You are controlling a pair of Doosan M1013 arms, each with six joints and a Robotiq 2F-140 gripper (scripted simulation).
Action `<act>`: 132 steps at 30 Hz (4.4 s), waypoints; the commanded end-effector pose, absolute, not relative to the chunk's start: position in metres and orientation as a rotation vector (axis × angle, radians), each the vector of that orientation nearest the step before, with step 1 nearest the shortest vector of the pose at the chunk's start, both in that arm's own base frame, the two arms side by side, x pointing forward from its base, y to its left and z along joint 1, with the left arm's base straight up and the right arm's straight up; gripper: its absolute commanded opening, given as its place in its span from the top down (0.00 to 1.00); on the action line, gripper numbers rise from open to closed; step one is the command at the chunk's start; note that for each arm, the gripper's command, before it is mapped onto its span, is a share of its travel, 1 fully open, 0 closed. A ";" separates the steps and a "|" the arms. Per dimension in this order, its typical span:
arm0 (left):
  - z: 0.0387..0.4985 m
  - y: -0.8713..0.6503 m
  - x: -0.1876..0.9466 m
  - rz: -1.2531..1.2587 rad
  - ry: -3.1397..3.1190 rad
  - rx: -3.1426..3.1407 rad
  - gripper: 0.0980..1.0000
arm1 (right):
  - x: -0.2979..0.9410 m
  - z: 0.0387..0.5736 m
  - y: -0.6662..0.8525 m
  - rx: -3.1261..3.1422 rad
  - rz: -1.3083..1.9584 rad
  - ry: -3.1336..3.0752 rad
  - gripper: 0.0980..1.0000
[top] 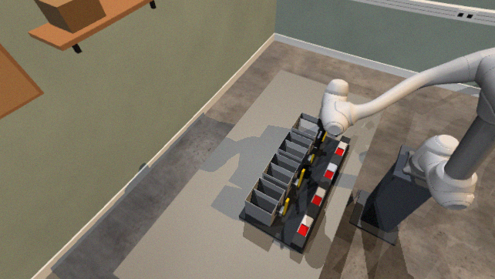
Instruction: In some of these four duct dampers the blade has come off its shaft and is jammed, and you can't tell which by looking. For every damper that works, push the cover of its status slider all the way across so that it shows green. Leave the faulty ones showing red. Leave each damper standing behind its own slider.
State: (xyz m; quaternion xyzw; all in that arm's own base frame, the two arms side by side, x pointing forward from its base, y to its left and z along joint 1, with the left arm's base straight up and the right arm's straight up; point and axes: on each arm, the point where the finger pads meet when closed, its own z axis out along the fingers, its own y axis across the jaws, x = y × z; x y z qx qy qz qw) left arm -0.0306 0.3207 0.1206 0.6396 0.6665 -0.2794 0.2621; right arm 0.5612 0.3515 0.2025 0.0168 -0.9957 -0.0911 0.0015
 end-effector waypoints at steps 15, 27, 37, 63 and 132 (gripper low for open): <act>0.121 0.321 -0.031 -0.756 1.804 1.731 0.00 | 0.562 0.203 0.349 0.052 -0.325 -3.122 0.89; 0.121 0.321 -0.031 -0.756 1.804 1.731 0.00 | 0.562 0.202 0.344 0.052 -0.399 -3.112 0.89; 0.121 0.321 -0.031 -0.756 1.804 1.731 0.00 | 0.562 0.200 0.337 0.052 -0.506 -3.095 0.89; 0.121 0.321 -0.031 -0.756 1.804 1.731 0.00 | 0.563 0.192 0.320 0.051 -0.782 -3.035 0.89; 0.121 0.321 -0.031 -0.756 1.804 1.731 0.00 | 0.563 0.183 0.306 0.050 -1.020 -2.961 0.84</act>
